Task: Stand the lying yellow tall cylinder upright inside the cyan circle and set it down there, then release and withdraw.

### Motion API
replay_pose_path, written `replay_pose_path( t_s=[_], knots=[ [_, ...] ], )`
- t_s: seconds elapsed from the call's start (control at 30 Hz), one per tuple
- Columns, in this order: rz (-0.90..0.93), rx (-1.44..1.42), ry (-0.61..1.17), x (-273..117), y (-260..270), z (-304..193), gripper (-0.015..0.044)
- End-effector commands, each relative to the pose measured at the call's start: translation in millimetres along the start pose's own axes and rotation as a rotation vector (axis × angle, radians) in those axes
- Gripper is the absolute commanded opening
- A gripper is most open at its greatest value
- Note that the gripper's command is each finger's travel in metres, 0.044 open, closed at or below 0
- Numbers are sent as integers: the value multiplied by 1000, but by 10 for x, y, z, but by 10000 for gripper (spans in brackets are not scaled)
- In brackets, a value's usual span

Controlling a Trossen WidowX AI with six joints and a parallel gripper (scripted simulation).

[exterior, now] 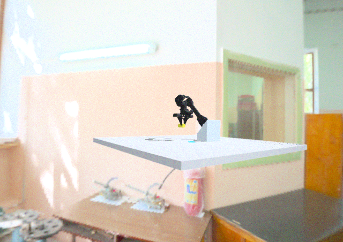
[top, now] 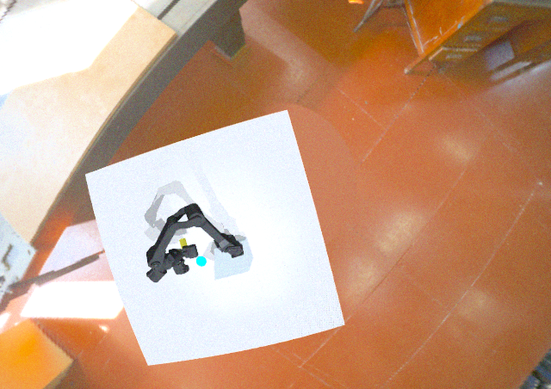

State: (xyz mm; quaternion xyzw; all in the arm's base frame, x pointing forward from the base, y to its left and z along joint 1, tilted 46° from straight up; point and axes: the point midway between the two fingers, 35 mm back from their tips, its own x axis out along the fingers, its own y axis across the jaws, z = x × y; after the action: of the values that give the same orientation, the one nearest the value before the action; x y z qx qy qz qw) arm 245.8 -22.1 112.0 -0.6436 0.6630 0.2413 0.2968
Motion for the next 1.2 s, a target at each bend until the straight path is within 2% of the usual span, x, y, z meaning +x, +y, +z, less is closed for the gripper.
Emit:
replay_pose_path(
  t_s=[0.0,1.17],
  knots=[
    [-1,2,-7,-19,-27,118,105],
    [23,-18,-6,-134,17,1084,105]
  ],
)
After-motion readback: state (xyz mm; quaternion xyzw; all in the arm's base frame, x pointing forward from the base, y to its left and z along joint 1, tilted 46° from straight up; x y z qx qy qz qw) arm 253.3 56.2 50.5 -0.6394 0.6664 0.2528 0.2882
